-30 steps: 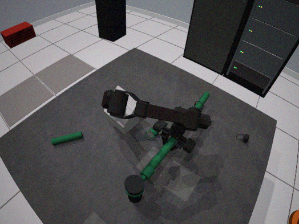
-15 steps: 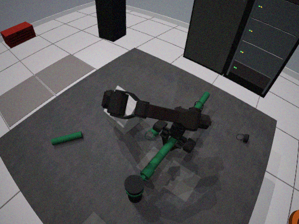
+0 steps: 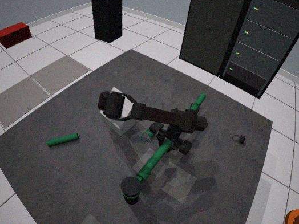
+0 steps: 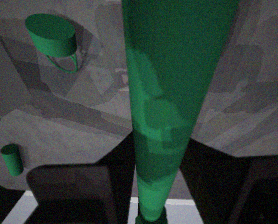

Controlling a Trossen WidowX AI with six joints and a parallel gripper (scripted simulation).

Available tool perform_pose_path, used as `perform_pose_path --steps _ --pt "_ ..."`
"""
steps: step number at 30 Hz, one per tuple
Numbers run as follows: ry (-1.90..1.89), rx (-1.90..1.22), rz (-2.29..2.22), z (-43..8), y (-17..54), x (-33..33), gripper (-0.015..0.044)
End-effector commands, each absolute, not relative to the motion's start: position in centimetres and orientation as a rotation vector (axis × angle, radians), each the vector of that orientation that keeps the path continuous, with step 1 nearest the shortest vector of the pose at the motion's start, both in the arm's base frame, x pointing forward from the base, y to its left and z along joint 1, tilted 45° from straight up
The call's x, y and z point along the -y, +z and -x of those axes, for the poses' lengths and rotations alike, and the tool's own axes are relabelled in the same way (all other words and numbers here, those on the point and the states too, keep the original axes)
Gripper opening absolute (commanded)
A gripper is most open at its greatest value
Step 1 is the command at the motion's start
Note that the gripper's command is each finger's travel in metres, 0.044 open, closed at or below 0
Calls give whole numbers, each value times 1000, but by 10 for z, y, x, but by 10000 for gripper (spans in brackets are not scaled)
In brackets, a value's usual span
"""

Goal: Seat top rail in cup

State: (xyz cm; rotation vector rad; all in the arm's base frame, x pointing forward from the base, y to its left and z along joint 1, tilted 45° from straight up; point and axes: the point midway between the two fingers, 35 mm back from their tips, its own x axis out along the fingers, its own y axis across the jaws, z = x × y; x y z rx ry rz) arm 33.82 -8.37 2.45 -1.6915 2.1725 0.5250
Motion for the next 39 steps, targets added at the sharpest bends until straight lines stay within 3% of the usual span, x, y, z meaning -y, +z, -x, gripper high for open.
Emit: perform_pose_path --steps 1,39 --pt "515 -2168 1706 -341 34 85 0" --pt "558 -2190 1671 -342 28 83 0"
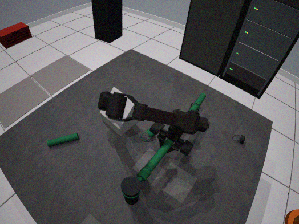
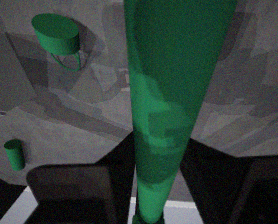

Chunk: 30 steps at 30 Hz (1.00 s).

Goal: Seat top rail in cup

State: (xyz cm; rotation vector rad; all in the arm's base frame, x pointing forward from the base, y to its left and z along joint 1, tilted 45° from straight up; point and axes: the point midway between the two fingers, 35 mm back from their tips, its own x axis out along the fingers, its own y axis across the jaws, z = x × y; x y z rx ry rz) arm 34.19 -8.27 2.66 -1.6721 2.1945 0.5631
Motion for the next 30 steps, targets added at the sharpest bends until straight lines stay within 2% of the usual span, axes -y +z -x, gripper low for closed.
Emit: perform_pose_path --steps 1,30 --pt "558 -2190 1671 -342 28 83 0" --pt "559 -2190 1671 -344 26 72 0"
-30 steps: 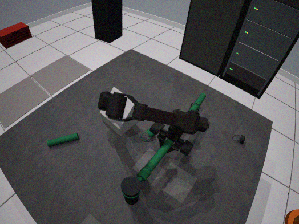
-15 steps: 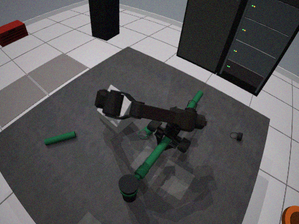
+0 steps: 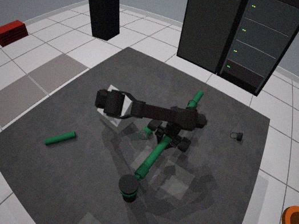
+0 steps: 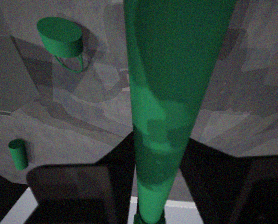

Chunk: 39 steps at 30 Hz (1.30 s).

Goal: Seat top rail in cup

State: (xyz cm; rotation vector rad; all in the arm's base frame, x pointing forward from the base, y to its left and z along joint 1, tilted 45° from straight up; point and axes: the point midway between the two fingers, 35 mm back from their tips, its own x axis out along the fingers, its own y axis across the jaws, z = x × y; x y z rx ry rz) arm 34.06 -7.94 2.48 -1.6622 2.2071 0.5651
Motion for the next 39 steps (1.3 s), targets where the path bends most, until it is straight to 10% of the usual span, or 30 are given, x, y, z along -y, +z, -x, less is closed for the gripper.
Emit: perform_pose_path --steps 1,39 --pt "559 -2190 1671 -344 26 71 0" --pt "566 -2209 1663 -341 32 84 0"
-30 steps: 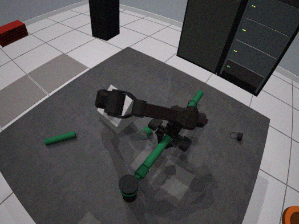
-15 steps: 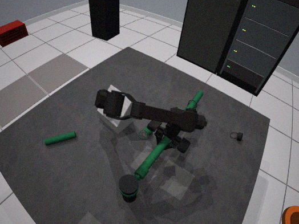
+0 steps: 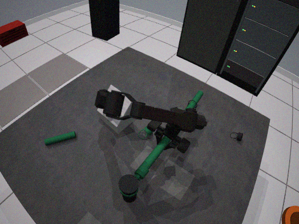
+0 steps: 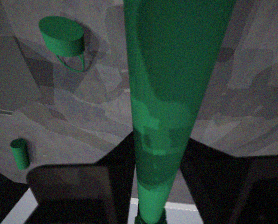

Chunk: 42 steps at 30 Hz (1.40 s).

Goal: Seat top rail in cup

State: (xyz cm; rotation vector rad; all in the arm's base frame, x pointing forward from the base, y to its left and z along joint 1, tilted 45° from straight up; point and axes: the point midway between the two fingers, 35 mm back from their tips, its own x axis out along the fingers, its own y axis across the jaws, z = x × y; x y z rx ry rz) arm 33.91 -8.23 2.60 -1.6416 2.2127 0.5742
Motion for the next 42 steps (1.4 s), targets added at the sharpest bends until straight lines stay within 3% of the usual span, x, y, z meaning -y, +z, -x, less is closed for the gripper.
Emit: perform_pose_path --steps 1,42 --pt "566 -2209 1663 -341 32 84 0" --pt "573 -2214 1644 -339 27 82 0"
